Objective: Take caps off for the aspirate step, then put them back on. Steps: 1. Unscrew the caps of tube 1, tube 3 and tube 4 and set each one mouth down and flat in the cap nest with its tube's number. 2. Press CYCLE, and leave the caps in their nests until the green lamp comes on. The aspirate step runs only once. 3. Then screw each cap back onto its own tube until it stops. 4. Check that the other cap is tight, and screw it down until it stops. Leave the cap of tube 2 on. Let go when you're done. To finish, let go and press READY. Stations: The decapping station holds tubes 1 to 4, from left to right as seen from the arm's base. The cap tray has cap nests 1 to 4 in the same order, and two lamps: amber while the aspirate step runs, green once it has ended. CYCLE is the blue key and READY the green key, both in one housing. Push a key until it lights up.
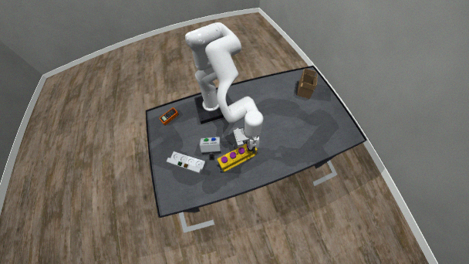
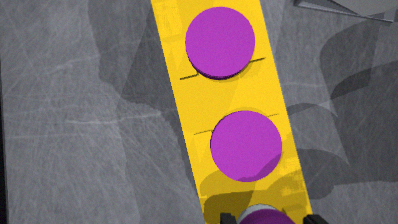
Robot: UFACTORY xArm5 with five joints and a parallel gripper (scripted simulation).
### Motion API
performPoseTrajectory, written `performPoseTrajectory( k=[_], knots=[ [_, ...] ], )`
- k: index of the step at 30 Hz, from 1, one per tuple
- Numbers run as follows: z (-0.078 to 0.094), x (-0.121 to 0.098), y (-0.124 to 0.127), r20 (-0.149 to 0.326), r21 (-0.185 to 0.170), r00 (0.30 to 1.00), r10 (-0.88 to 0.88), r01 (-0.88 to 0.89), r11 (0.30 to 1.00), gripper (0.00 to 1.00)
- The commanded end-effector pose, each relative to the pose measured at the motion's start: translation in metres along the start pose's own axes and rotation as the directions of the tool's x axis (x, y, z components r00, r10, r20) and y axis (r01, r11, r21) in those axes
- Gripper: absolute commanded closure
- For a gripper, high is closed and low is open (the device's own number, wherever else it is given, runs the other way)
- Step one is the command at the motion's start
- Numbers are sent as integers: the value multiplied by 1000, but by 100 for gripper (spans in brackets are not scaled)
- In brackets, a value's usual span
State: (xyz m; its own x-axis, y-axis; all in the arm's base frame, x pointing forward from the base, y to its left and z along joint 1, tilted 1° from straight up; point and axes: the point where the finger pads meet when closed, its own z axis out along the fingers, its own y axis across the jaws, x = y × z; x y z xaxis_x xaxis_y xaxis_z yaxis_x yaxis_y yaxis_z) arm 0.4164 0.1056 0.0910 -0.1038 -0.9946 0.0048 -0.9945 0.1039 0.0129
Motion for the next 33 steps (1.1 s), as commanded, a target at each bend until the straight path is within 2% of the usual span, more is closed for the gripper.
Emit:
performPoseTrajectory(
  k=[1,14,18,23,25,27,32,33],
  knots=[
    [-1,0,-1,9,1,1000,14,-14,1000,100],
    [-1,0,-1,9,1,1000,14,-14,1000,100],
    [-1,0,-1,9,2,983,-185,185,983,100],
    [-1,0,-1,8,5,907,-422,422,907,100],
    [-1,0,-1,8,5,907,-422,422,907,100],
    [-1,0,-1,8,5,873,-487,487,873,100],
    [-1,0,-1,8,5,873,-487,487,873,100],
    [-1,0,-1,8,5,873,-487,487,873,54]
  ],
)
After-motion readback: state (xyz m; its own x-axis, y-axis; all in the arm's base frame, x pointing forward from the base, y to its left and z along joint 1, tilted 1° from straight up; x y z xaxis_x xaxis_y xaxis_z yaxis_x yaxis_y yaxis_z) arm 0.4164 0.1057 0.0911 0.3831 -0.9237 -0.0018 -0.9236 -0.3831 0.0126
